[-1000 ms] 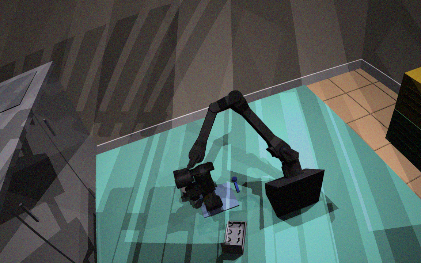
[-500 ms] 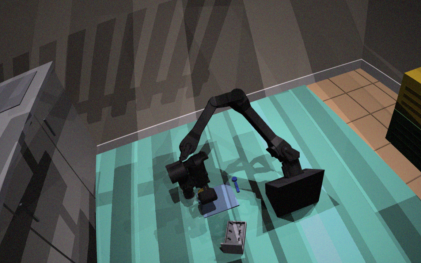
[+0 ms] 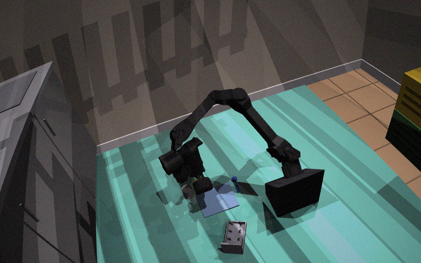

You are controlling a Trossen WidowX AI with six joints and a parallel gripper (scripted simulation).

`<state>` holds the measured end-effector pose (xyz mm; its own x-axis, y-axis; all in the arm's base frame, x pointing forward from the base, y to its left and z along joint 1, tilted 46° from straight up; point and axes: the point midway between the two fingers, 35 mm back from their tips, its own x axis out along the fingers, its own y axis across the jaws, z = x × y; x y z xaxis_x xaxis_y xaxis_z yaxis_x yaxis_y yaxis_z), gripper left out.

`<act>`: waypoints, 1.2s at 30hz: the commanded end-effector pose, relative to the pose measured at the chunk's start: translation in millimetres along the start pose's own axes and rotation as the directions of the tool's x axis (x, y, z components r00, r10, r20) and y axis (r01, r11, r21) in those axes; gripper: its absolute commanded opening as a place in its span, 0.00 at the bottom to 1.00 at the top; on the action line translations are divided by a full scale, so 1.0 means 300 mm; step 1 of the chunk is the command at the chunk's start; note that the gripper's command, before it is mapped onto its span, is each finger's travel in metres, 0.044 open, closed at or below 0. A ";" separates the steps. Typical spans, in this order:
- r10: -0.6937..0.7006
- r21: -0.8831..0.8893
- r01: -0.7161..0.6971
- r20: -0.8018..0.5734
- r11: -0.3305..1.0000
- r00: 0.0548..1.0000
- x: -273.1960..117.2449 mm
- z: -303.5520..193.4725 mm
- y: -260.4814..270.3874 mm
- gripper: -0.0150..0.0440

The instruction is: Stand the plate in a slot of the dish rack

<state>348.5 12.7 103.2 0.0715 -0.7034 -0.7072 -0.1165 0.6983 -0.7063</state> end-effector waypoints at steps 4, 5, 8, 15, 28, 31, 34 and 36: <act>-0.003 0.002 0.003 -0.006 1.000 1.000 -0.089 0.003 0.004 0.25; -0.004 0.002 0.004 -0.006 1.000 1.000 -0.102 0.003 0.004 0.25; -0.007 0.001 0.007 -0.009 1.000 1.000 -0.137 0.002 0.004 0.25; -0.001 0.076 0.002 -0.008 0.997 1.000 -0.152 -0.033 0.069 0.25; -0.001 0.467 0.007 -0.012 0.884 1.000 -0.147 -0.290 0.348 0.25; -0.003 0.486 0.009 -0.012 0.874 1.000 -0.145 -0.305 0.358 0.25; -0.003 0.486 0.009 -0.012 0.874 1.000 -0.145 -0.305 0.358 0.25; -0.001 0.483 0.008 -0.015 0.875 1.000 -0.143 -0.306 0.358 0.25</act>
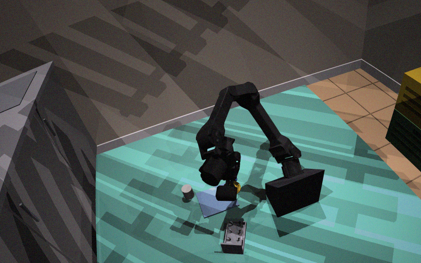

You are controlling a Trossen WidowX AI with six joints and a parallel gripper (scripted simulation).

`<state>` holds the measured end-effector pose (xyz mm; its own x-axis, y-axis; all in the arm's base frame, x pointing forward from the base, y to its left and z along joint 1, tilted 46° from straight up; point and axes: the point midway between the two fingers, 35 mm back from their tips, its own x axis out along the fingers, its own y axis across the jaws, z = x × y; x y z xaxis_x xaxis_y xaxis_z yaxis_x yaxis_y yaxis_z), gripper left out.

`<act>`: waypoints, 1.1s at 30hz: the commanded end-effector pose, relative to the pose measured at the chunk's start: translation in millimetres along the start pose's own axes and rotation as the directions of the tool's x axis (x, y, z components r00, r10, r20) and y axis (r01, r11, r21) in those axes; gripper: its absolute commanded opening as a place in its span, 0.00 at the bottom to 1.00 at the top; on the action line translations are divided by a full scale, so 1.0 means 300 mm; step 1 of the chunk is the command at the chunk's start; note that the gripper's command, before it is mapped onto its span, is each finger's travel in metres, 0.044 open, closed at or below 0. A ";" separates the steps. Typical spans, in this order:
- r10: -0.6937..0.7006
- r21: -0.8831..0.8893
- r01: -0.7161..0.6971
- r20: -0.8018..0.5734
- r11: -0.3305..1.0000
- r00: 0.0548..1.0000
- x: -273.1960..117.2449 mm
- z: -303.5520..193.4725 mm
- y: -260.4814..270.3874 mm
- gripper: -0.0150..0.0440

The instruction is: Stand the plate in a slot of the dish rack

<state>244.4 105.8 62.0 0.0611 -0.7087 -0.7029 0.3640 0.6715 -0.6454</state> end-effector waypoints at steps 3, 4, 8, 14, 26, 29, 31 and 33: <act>0.017 -0.027 -0.019 -0.047 0.999 0.999 0.027 -0.014 0.002 0.25; 0.024 -0.045 -0.027 -0.064 0.999 0.998 0.038 -0.016 0.003 0.25; 0.054 -0.113 -0.069 -0.131 0.991 0.990 0.077 -0.025 0.008 0.25; 0.108 -0.204 -0.155 -0.224 0.967 0.969 0.132 -0.039 0.016 0.25; 0.239 -0.344 -0.373 -0.374 0.862 0.896 0.226 -0.064 0.034 0.25; 0.276 -0.370 -0.431 -0.403 0.823 0.873 0.246 -0.069 0.039 0.25; 0.301 -0.386 -0.468 -0.420 0.795 0.856 0.259 -0.072 0.042 0.25; 0.326 -0.401 -0.505 -0.436 0.764 0.839 0.272 -0.075 0.045 0.25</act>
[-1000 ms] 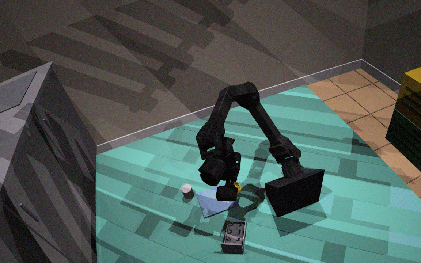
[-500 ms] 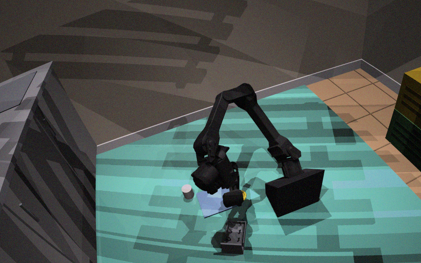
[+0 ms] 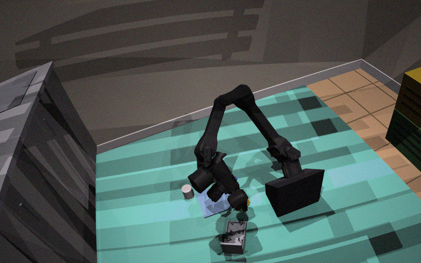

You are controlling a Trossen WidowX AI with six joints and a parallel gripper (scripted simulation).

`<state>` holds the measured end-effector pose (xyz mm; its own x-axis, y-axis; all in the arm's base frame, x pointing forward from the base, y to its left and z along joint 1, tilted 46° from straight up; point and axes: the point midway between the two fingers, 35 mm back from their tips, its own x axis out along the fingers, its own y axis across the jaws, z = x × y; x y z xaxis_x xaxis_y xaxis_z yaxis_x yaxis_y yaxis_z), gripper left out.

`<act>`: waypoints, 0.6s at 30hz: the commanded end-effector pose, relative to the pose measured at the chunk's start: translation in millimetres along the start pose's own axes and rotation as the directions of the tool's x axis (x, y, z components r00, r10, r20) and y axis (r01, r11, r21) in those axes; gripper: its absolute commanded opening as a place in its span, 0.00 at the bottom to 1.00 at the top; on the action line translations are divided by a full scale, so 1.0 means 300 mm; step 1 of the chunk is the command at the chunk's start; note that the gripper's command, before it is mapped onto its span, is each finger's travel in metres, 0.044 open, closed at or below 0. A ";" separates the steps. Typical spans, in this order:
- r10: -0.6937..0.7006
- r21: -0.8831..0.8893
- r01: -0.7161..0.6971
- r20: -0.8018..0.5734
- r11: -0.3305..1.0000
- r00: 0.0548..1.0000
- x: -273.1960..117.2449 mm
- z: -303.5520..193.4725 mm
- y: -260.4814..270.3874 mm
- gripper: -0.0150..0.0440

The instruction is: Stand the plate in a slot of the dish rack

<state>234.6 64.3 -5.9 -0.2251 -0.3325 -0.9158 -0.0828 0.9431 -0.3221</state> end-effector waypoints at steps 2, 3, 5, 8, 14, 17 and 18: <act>0.088 -0.093 -0.088 -0.008 0.992 0.996 0.031 0.003 -0.004 0.25; 0.105 -0.111 -0.105 -0.009 0.988 0.994 0.037 0.004 -0.005 0.25; 0.139 -0.147 -0.139 -0.009 0.979 0.990 0.048 0.006 -0.007 0.25; 0.189 -0.200 -0.186 -0.007 0.962 0.982 0.064 0.010 -0.010 0.25; 0.284 -0.305 -0.268 0.007 0.914 0.959 0.093 0.018 -0.016 0.25; 0.330 -0.357 -0.302 0.018 0.884 0.944 0.105 0.022 -0.019 0.25; 0.345 -0.375 -0.312 0.023 0.873 0.938 0.109 0.023 -0.021 0.25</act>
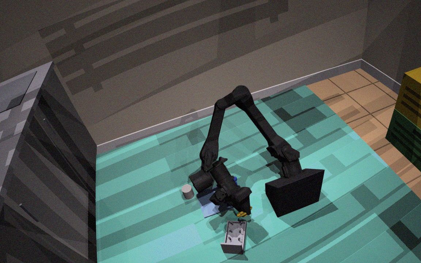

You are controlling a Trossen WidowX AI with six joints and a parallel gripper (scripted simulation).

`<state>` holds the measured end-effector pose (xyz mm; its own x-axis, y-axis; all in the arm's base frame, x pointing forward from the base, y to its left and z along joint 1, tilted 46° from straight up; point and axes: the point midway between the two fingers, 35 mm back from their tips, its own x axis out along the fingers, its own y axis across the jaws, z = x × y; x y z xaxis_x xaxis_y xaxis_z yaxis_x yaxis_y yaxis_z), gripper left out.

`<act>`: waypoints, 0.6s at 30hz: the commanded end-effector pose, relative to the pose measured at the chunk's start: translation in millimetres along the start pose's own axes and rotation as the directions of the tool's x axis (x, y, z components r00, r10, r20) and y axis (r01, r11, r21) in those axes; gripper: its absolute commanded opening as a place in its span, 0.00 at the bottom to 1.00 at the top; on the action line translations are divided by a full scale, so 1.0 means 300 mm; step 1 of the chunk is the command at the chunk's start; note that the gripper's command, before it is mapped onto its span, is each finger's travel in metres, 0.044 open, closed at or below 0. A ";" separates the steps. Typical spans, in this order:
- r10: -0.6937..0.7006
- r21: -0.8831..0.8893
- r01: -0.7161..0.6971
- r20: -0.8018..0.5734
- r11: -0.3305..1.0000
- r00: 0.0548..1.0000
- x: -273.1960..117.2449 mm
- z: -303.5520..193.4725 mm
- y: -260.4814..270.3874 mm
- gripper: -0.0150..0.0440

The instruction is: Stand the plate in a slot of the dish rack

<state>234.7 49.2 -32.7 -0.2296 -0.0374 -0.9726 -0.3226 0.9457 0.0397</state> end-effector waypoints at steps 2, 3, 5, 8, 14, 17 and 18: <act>0.071 -0.098 -0.067 0.048 0.993 0.996 0.016 0.001 -0.010 0.25; 0.085 -0.118 -0.077 0.058 0.990 0.995 0.019 0.002 -0.013 0.25; 0.110 -0.157 -0.097 0.079 0.983 0.991 0.025 0.003 -0.019 0.25; 0.147 -0.217 -0.121 0.112 0.969 0.983 0.033 0.005 -0.027 0.25; 0.214 -0.337 -0.143 0.182 0.930 0.960 0.044 0.008 -0.044 0.25; 0.244 -0.396 -0.142 0.220 0.907 0.945 0.048 0.009 -0.053 0.25; 0.253 -0.415 -0.139 0.233 0.899 0.939 0.050 0.010 -0.056 0.25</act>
<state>239.0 35.4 -47.7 -0.1130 0.2363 -0.9651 -0.5905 0.7652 0.2565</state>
